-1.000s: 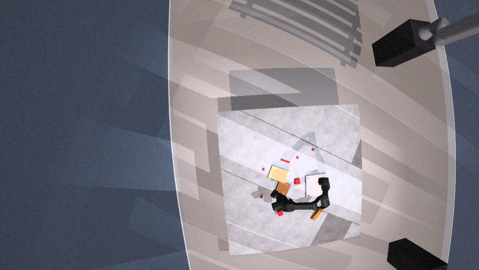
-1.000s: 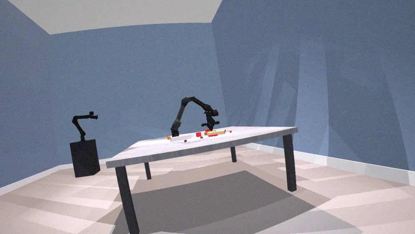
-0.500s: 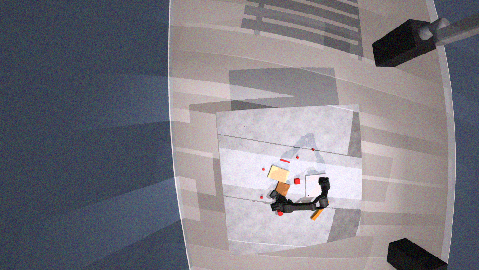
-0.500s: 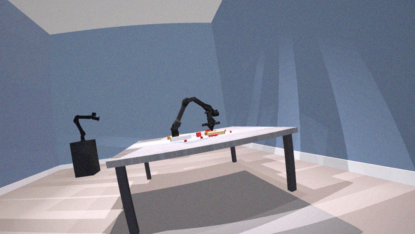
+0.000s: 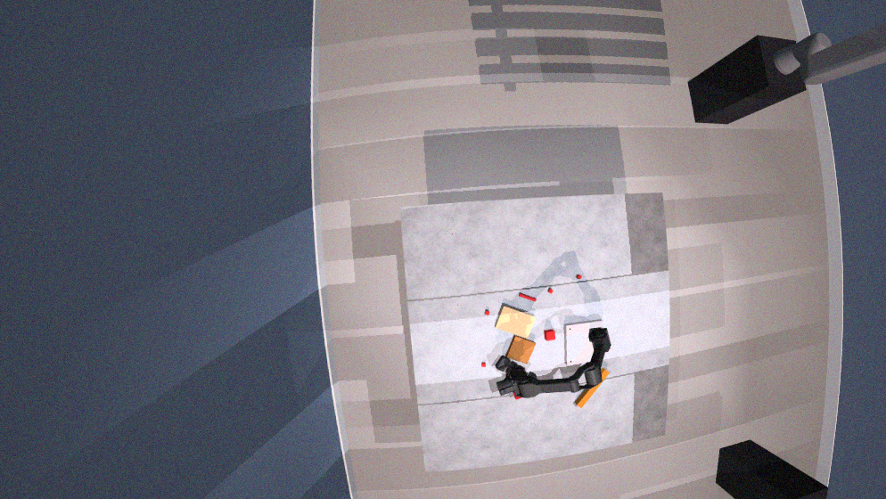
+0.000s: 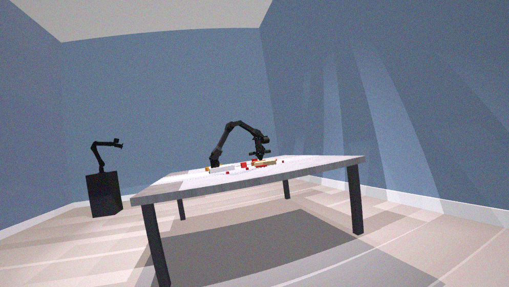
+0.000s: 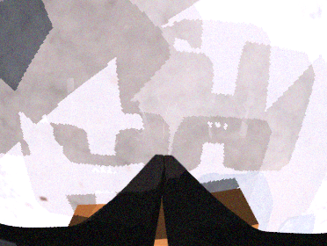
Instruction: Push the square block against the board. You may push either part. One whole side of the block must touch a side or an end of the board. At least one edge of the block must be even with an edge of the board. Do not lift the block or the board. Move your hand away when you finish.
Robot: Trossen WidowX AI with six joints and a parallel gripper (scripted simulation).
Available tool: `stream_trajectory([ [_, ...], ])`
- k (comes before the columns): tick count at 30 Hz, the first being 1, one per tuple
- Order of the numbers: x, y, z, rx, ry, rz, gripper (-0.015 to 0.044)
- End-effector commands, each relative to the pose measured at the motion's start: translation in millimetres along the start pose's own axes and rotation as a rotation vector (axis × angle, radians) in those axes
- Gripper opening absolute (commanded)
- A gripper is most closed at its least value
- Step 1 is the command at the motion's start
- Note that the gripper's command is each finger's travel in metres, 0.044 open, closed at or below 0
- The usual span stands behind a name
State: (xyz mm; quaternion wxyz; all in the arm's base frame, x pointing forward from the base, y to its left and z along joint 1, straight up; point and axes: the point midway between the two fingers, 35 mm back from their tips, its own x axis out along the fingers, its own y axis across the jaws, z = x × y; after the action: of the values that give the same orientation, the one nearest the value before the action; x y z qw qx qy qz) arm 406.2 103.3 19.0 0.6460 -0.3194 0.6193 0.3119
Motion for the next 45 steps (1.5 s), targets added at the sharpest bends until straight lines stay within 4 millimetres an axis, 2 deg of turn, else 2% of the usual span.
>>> stream_trajectory([
  [1, 2, 1, 7, 0.002, 0.001, 0.005, 0.0000],
  [7, 2, 2, 16, 0.002, 0.001, 0.005, 0.0000],
  [9, -12, 0, 12, 0.000, -0.002, 0.000, 0.0000],
  [12, -50, -1, 12, 0.002, 0.001, 0.004, 0.0000],
  [19, -54, -1, 12, 0.024, -0.010, -0.007, 0.0000],
  [45, -58, 42, -59, 0.907, 0.004, 0.002, 0.0000],
])
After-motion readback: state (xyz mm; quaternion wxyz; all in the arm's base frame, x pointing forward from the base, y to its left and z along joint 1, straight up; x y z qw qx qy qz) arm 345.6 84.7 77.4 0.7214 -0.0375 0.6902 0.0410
